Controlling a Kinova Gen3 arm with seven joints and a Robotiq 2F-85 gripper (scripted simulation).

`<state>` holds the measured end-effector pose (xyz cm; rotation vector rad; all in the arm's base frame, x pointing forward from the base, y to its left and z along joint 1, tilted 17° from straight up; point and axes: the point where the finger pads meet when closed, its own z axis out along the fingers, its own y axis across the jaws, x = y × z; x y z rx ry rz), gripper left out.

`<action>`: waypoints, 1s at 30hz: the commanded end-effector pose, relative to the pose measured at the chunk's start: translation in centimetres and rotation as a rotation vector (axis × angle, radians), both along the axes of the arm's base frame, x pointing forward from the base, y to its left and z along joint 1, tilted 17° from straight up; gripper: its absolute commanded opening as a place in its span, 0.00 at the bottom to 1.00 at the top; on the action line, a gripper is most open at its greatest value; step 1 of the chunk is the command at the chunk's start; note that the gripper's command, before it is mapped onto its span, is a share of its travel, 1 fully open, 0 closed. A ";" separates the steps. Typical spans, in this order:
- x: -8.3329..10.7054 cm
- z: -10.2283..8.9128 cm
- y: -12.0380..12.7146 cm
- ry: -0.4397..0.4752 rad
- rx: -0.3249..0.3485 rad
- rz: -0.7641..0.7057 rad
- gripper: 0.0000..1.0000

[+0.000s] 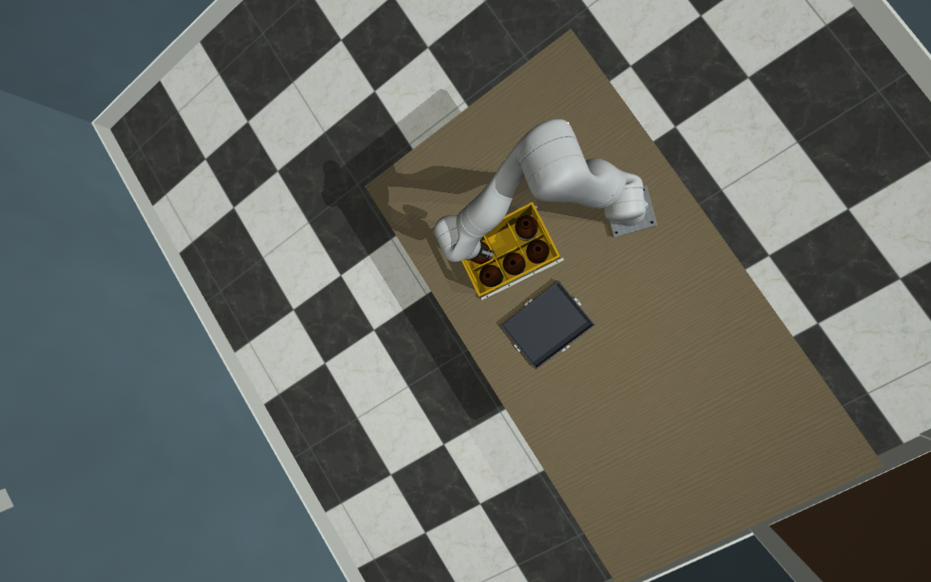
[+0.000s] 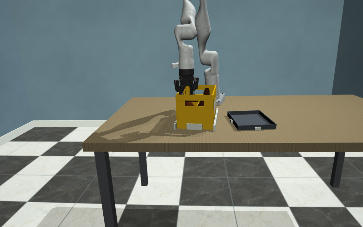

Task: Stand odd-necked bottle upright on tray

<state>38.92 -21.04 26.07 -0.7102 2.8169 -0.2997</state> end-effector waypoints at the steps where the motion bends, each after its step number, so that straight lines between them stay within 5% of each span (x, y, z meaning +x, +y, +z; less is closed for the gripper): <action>1: 0.0 0.1 0.0 -0.001 -0.001 0.000 0.64; 26: 0.0 0.1 0.0 -0.001 -0.001 0.000 0.64; 27: 0.0 0.1 0.0 -0.001 -0.001 0.000 0.00; 30: 0.0 0.1 0.0 -0.001 -0.001 0.000 0.00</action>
